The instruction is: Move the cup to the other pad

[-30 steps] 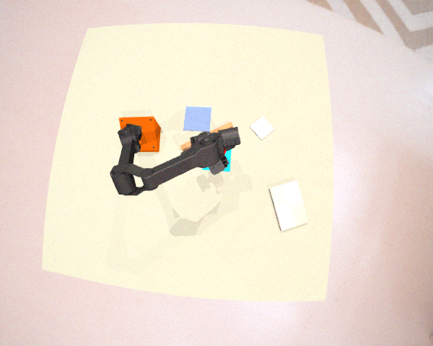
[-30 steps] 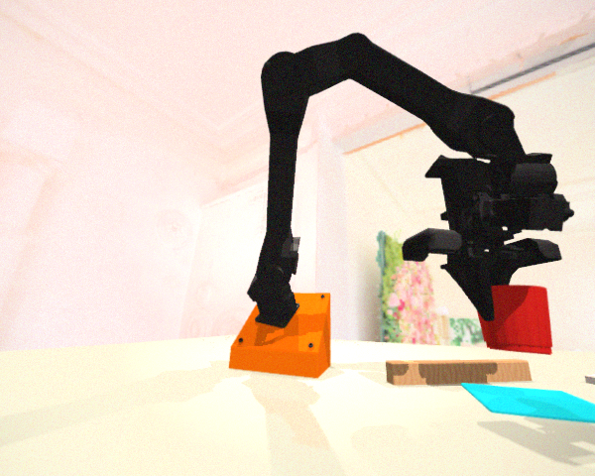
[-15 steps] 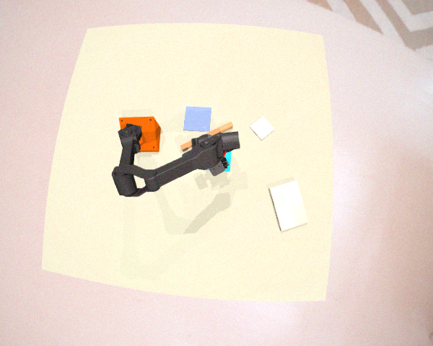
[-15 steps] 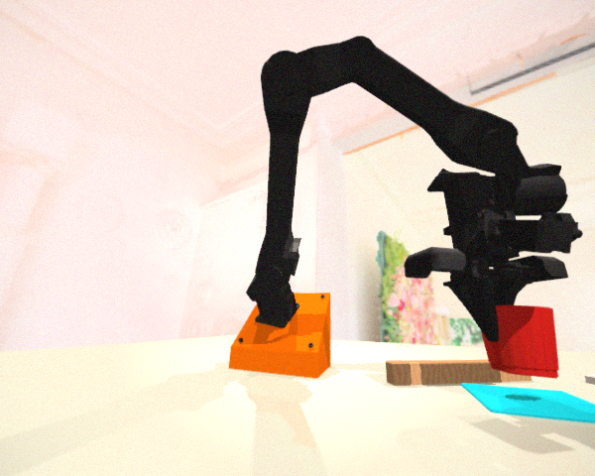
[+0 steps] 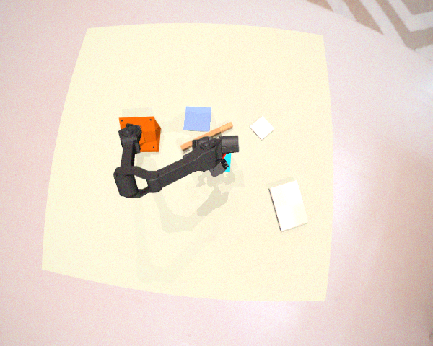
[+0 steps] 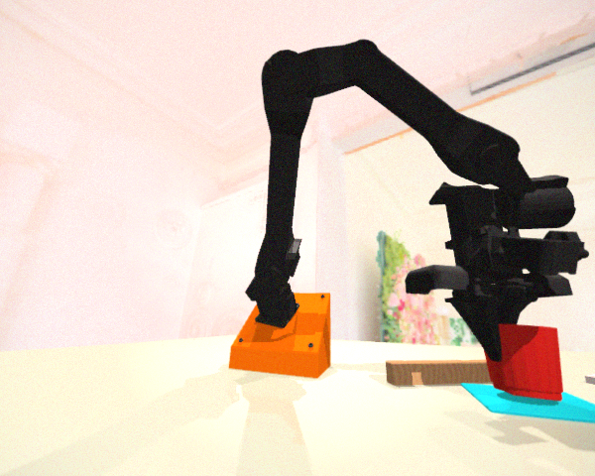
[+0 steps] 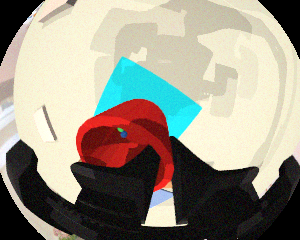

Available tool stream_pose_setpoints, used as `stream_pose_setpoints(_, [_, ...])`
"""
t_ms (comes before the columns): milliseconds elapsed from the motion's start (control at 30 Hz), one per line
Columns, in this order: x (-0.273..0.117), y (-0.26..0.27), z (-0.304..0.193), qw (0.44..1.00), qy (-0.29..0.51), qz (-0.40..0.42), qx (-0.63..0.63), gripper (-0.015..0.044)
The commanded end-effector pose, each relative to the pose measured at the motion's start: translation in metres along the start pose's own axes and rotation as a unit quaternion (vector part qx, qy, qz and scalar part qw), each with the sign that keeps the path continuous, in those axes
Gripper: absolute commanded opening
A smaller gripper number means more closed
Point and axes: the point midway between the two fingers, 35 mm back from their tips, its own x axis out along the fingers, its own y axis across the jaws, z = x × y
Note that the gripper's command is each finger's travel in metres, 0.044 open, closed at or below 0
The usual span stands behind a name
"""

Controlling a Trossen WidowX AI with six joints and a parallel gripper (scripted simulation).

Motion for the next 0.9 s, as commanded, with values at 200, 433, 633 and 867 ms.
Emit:
stream_pose_setpoints(200, [-0.0006, 0.0002, 0.0000, 1.000, 0.000, 0.000, 0.000, 0.0000])
stream_pose_setpoints(433, [-0.0006, 0.0002, 0.0000, 1.000, 0.000, 0.000, 0.000, 0.0105])
stream_pose_setpoints(633, [-0.0014, 0.0003, 0.0000, 1.000, 0.000, 0.000, 0.000, 0.0128])
stream_pose_setpoints(867, [-0.0100, 0.0010, -0.0002, 1.000, 0.000, 0.000, 0.000, 0.0128])
